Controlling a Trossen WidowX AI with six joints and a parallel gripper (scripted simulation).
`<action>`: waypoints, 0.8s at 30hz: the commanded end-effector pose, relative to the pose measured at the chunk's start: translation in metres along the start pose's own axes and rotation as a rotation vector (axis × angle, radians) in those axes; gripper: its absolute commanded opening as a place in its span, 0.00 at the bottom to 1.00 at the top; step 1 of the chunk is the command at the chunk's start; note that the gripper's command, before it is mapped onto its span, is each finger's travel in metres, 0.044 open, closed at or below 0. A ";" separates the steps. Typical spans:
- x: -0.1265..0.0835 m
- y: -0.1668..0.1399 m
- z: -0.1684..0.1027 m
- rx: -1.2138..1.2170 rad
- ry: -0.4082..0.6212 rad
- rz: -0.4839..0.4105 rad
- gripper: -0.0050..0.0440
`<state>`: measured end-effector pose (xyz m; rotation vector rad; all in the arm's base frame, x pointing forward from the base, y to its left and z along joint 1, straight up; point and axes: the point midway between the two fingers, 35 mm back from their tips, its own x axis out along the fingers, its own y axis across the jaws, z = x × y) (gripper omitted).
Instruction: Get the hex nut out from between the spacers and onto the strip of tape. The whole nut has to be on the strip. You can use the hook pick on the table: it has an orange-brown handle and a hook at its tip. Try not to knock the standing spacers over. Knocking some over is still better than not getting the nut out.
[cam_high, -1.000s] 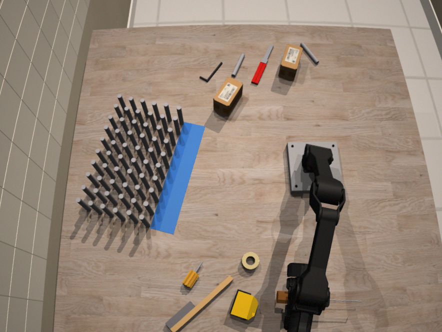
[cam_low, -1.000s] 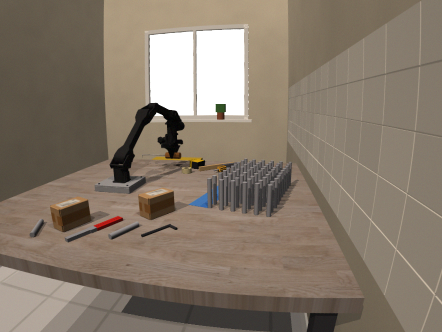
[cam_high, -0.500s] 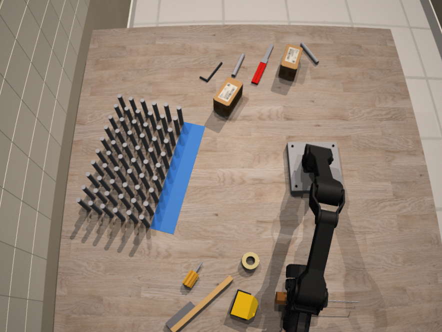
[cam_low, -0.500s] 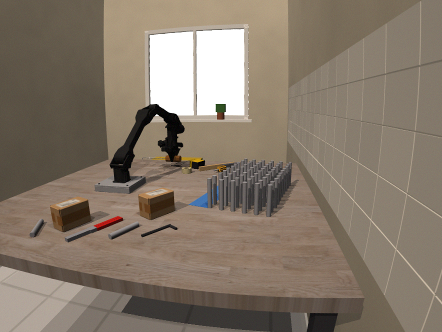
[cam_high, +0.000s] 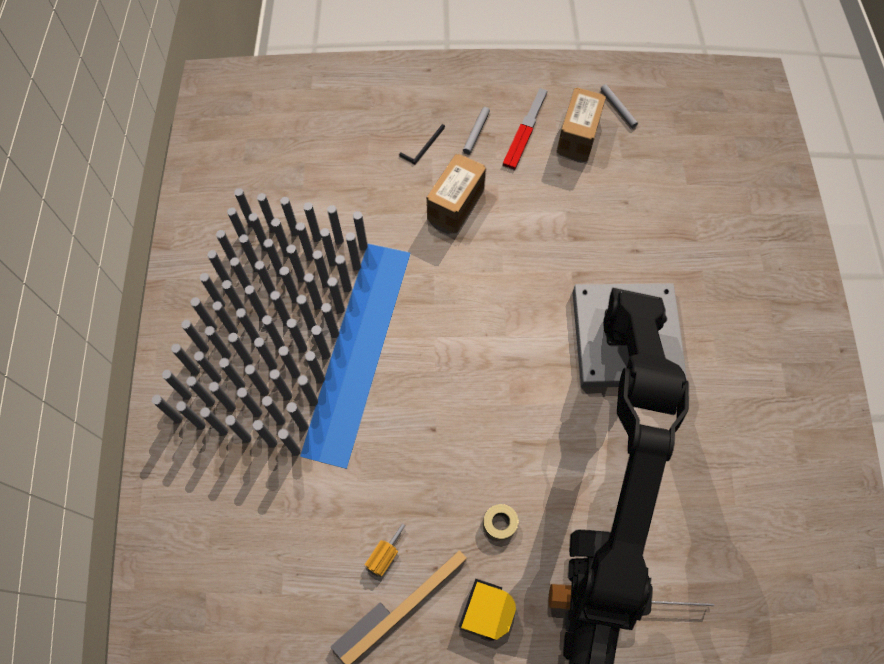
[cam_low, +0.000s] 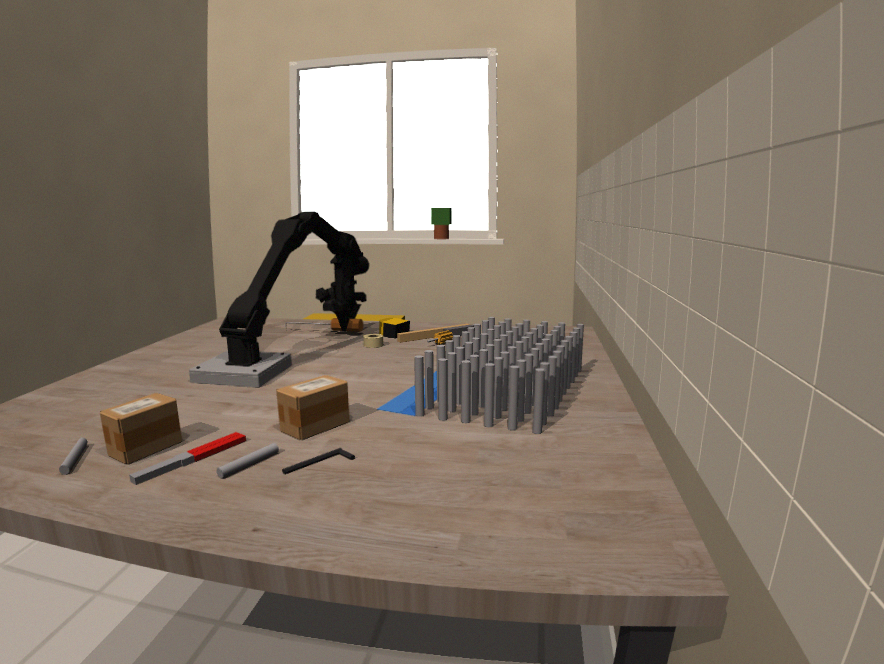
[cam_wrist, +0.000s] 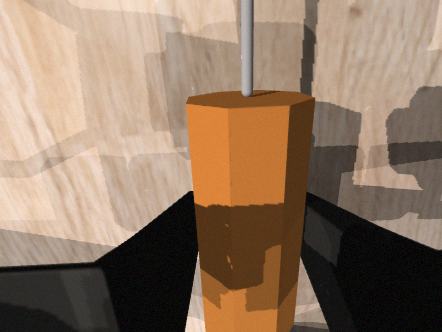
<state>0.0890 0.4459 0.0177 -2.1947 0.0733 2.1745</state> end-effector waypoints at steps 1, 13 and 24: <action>-0.003 -0.003 -0.002 0.002 0.003 -0.026 0.00; -0.006 -0.006 -0.002 0.003 0.004 -0.048 0.25; -0.006 -0.006 -0.002 0.003 0.004 -0.048 0.67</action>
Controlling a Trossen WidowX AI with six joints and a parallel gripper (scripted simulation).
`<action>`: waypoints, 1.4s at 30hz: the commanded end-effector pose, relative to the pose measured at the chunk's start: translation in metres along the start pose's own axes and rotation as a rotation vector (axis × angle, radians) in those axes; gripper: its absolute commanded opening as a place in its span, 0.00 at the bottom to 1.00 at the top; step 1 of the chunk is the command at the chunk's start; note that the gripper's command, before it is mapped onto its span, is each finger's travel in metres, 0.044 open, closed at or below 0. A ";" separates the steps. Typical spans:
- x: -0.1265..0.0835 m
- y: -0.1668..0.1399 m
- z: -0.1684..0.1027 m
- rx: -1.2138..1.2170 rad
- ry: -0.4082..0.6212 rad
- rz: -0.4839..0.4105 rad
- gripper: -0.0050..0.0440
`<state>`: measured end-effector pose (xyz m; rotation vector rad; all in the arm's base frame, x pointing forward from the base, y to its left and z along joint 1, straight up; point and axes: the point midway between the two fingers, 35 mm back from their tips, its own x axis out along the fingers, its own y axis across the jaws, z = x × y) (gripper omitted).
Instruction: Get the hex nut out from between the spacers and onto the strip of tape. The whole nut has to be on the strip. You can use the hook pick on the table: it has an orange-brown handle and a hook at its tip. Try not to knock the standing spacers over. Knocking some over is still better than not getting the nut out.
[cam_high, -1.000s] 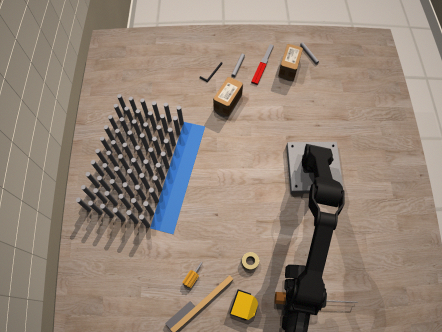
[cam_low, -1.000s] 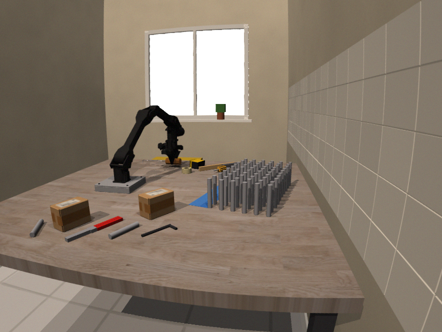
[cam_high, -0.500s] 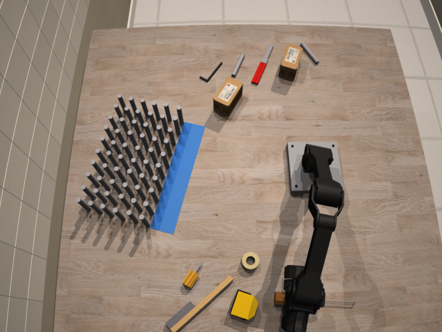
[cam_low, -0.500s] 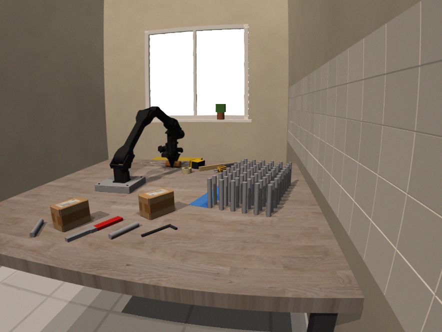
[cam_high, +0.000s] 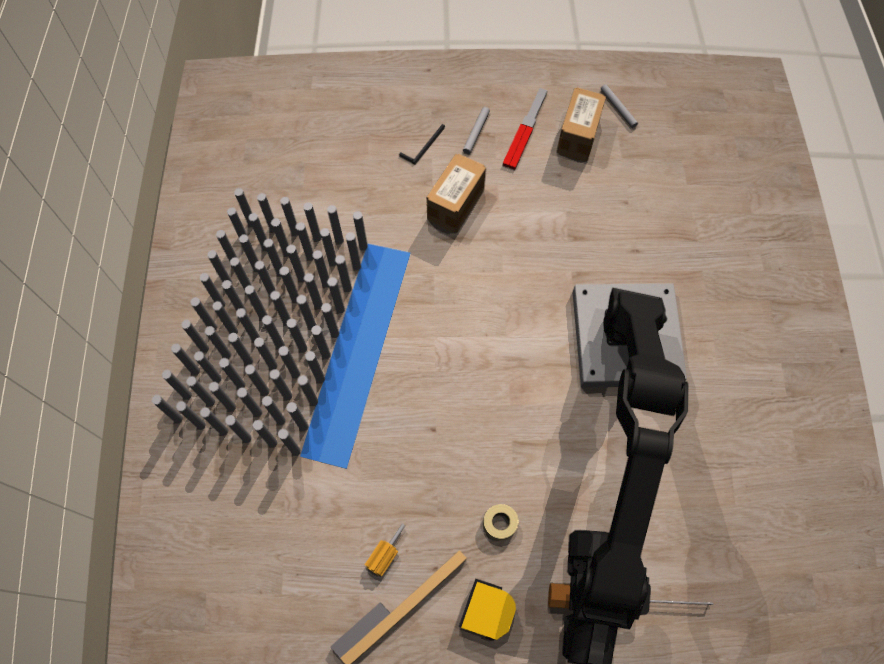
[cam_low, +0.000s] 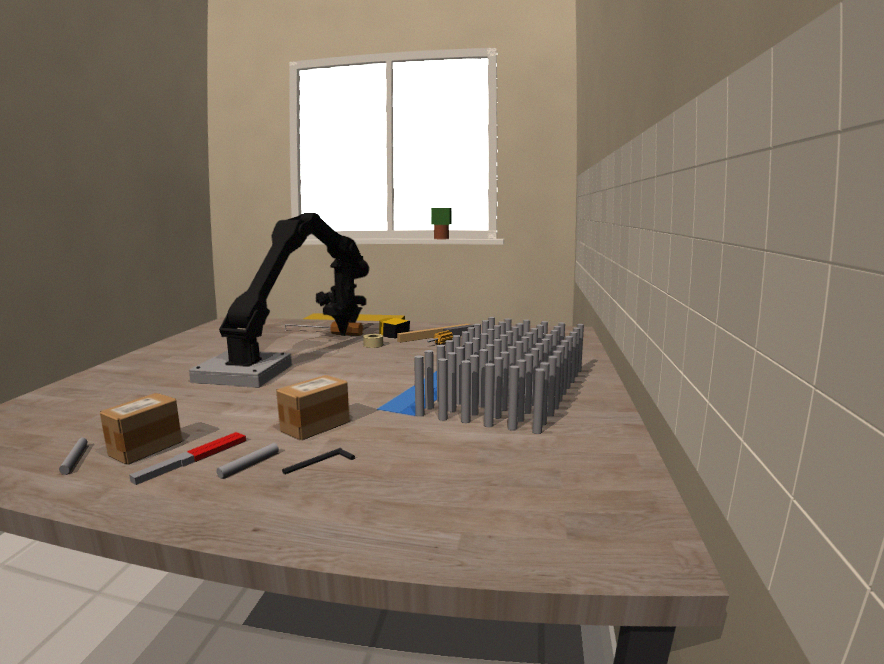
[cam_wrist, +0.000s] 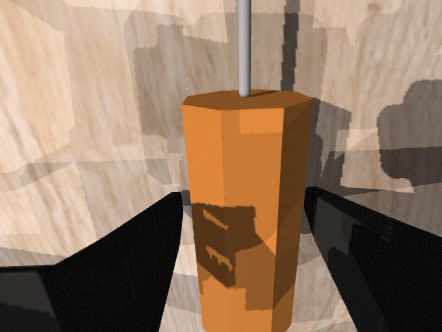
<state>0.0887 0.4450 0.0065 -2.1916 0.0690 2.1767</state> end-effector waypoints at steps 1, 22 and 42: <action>-0.017 -0.007 -0.002 0.004 0.006 -0.046 0.67; -0.089 -0.007 -0.003 0.004 0.006 -0.056 0.67; -0.088 -0.006 -0.003 0.004 0.006 -0.052 0.92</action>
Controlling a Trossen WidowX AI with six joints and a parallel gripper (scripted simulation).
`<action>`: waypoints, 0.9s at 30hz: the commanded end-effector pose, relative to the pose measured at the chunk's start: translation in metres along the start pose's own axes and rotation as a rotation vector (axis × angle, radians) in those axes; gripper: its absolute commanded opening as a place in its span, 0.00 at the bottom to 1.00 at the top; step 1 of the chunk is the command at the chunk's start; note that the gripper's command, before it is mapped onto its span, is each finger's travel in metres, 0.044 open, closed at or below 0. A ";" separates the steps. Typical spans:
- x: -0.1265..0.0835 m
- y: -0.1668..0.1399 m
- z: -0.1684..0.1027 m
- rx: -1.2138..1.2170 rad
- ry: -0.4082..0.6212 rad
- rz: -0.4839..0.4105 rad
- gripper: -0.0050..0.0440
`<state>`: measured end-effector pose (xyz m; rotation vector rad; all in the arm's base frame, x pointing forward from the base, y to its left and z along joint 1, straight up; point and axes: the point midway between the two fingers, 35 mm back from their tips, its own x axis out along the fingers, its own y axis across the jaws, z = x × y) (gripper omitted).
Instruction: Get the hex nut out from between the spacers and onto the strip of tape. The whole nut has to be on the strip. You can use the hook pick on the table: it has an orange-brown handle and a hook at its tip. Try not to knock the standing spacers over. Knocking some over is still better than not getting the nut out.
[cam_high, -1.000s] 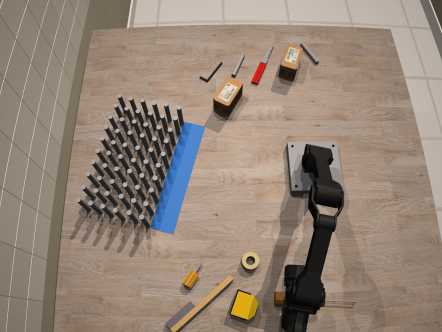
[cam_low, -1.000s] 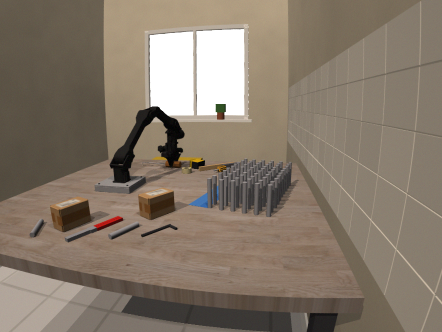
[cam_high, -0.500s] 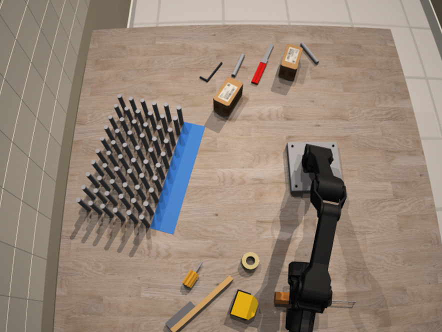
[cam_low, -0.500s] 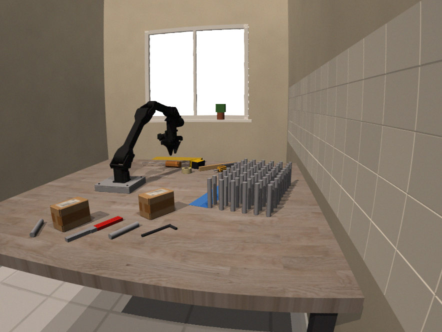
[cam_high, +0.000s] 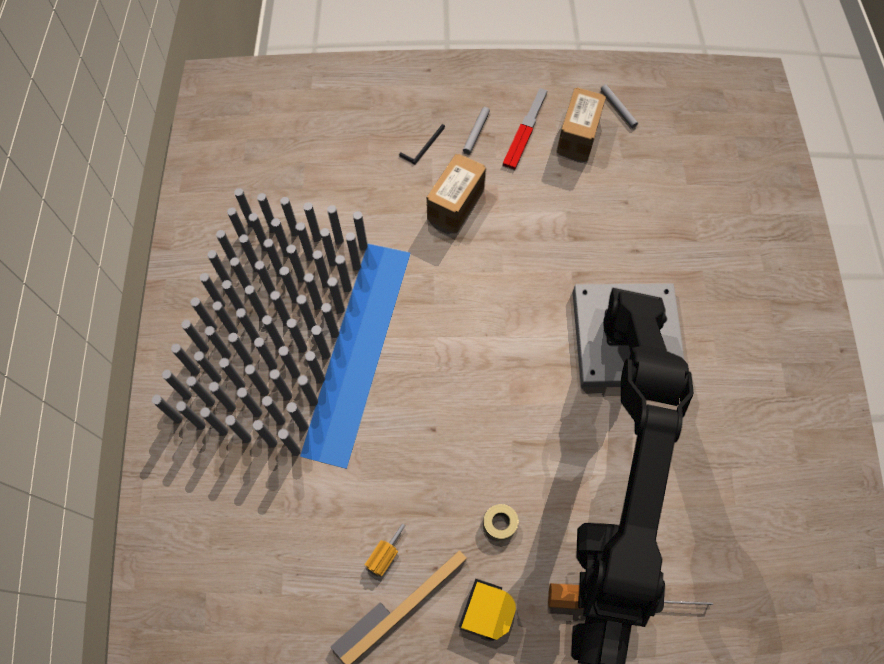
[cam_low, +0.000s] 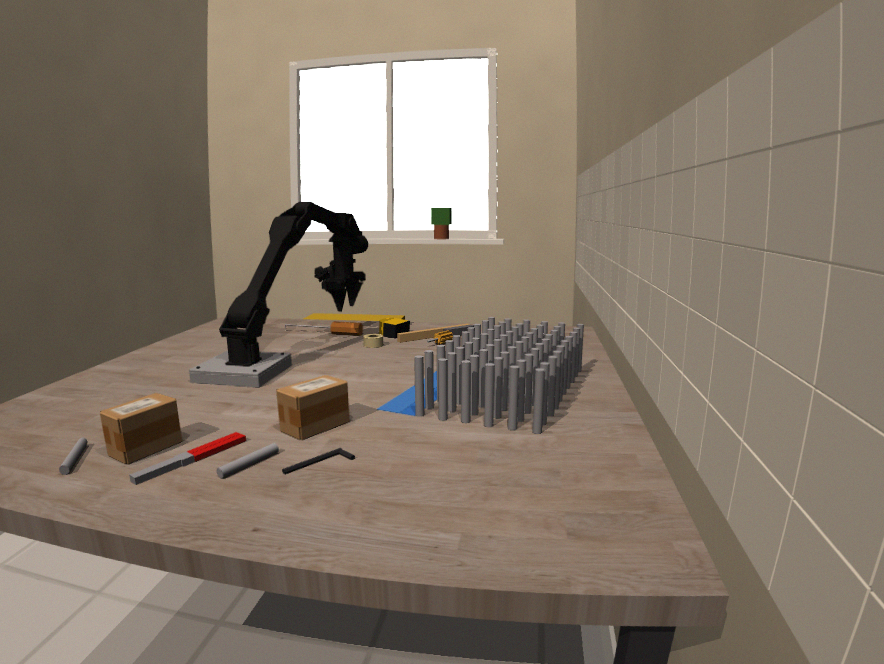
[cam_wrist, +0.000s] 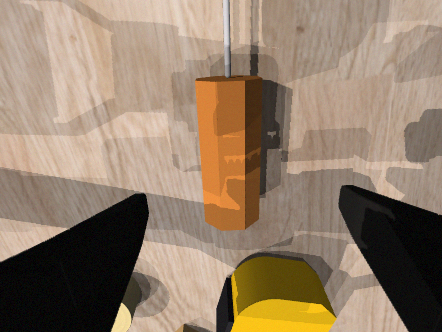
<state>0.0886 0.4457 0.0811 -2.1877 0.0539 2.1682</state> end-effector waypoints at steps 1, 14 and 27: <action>-0.013 -0.005 -0.002 0.004 0.004 -0.039 0.92; -0.015 0.002 -0.009 -0.023 -0.219 -0.150 0.92; -0.016 0.008 -0.014 -0.062 -0.420 -0.287 0.82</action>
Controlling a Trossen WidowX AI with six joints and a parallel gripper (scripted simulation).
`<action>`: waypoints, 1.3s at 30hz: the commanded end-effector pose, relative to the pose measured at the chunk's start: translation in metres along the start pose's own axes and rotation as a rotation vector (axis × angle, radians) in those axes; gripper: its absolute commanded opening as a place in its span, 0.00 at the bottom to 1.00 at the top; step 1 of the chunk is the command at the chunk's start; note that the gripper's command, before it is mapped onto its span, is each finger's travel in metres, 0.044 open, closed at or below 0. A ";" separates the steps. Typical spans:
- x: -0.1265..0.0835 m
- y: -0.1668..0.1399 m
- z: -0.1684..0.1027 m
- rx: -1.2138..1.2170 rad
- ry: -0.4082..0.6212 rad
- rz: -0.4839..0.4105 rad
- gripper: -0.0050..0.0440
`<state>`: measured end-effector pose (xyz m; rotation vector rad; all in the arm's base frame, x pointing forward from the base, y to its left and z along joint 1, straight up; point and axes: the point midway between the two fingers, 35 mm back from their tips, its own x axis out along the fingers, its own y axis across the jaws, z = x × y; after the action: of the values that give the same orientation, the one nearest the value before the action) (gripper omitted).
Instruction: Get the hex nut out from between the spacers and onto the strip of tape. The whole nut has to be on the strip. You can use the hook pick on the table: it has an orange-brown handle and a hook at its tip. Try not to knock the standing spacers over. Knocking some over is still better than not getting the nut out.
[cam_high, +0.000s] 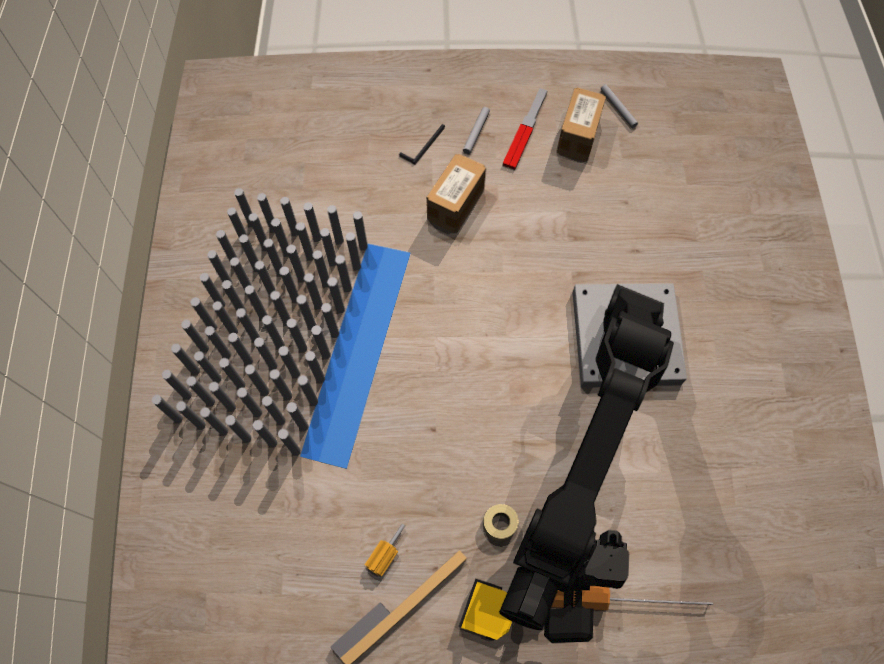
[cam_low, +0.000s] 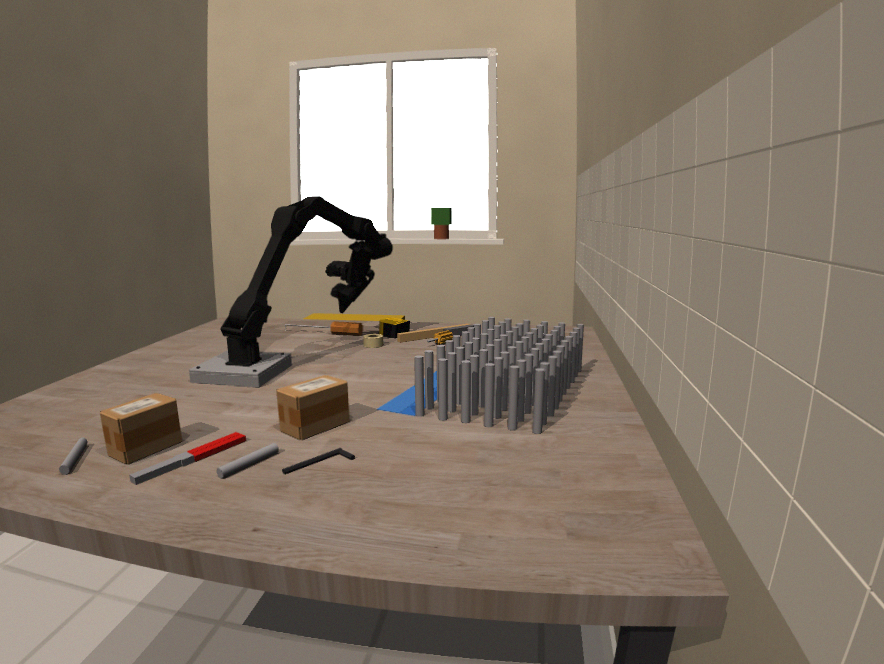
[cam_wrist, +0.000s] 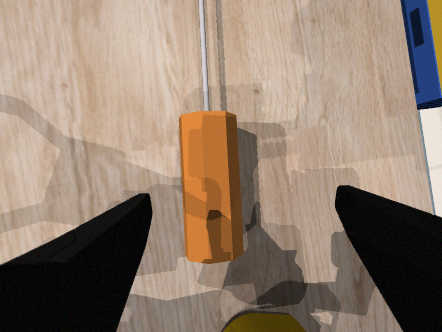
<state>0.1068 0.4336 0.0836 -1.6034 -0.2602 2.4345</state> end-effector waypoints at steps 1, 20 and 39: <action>-0.009 -0.006 0.009 -0.035 -0.003 -0.033 0.77; 0.001 -0.004 0.004 -0.033 0.000 -0.031 0.67; 0.025 0.002 -0.007 -0.032 -0.001 -0.029 0.67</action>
<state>0.1025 0.4365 0.0526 -1.5998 -0.2849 2.4381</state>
